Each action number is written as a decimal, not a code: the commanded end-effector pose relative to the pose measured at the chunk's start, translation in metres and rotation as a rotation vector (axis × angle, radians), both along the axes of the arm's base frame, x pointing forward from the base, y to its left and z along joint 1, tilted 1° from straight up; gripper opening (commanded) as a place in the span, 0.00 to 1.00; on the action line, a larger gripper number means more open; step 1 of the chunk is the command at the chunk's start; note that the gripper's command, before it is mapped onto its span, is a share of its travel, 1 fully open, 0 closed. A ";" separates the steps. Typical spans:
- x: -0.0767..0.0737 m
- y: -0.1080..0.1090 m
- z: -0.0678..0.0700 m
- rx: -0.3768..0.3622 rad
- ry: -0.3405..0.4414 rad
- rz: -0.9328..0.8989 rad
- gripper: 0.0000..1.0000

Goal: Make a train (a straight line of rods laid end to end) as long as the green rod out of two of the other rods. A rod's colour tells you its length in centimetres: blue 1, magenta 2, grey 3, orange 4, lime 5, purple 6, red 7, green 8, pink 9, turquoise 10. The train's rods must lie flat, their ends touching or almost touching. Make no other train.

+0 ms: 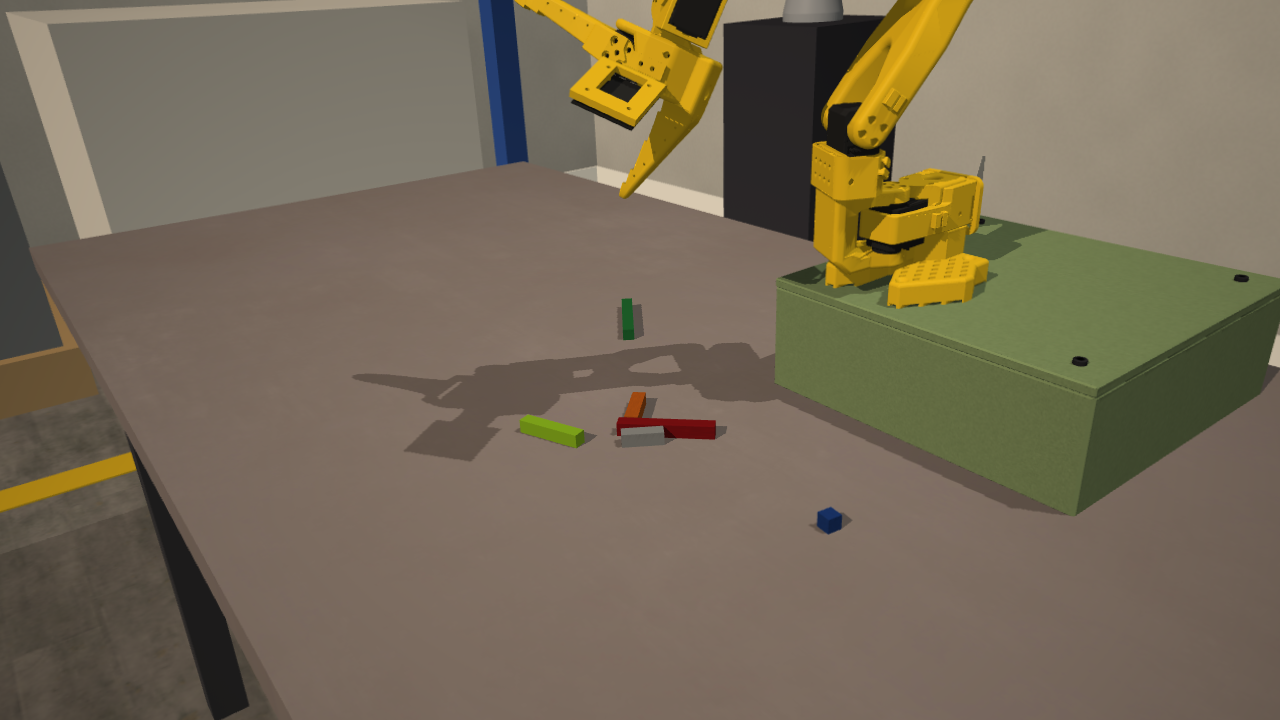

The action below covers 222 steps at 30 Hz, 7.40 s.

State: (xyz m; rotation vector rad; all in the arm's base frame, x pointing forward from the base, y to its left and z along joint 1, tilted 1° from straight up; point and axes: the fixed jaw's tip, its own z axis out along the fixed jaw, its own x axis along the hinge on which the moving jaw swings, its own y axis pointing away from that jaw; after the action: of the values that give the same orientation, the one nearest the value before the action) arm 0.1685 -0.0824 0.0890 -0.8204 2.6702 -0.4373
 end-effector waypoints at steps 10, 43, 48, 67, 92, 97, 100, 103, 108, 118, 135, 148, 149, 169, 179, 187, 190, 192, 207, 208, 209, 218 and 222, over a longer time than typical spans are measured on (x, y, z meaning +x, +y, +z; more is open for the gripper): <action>-0.006 0.003 -0.003 -0.016 0.039 0.074 1.00; -0.011 0.004 -0.006 -0.042 0.084 0.176 1.00; -0.008 0.003 -0.004 -0.046 0.075 0.173 1.00; -0.009 0.003 -0.006 -0.061 0.091 0.221 1.00; -0.014 0.005 -0.011 -0.059 0.139 0.282 1.00; -0.016 0.005 -0.013 -0.055 0.151 0.292 1.00; -0.011 0.003 -0.008 -0.076 0.117 0.284 1.00; -0.011 0.003 -0.009 -0.077 0.121 0.292 1.00; -0.012 0.003 -0.011 -0.078 0.130 0.306 1.00; -0.011 0.003 -0.008 -0.091 0.117 0.312 1.00; -0.012 0.001 -0.006 -0.100 0.115 0.317 1.00; -0.060 -0.015 0.001 -0.069 0.167 0.111 1.00; -0.066 -0.016 0.002 -0.064 0.174 0.084 1.00; -0.107 -0.014 0.005 -0.024 0.213 -0.102 1.00; -0.107 -0.014 0.005 -0.024 0.213 -0.102 1.00; -0.110 -0.011 0.002 -0.010 0.228 -0.099 1.00; -0.110 -0.011 0.002 -0.010 0.228 -0.099 1.00; -0.110 -0.011 0.002 -0.010 0.228 -0.099 1.00; -0.110 -0.011 0.002 -0.009 0.228 -0.099 1.00; -0.110 -0.011 0.002 -0.009 0.228 -0.099 1.00; -0.110 -0.011 0.002 -0.009 0.228 -0.099 1.00; -0.110 -0.011 0.002 -0.009 0.228 -0.099 1.00; -0.110 -0.011 0.002 -0.009 0.228 -0.099 1.00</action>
State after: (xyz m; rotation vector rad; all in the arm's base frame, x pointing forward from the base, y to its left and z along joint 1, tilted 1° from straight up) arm 0.0616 -0.0961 0.0933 -0.7807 2.9208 -0.4277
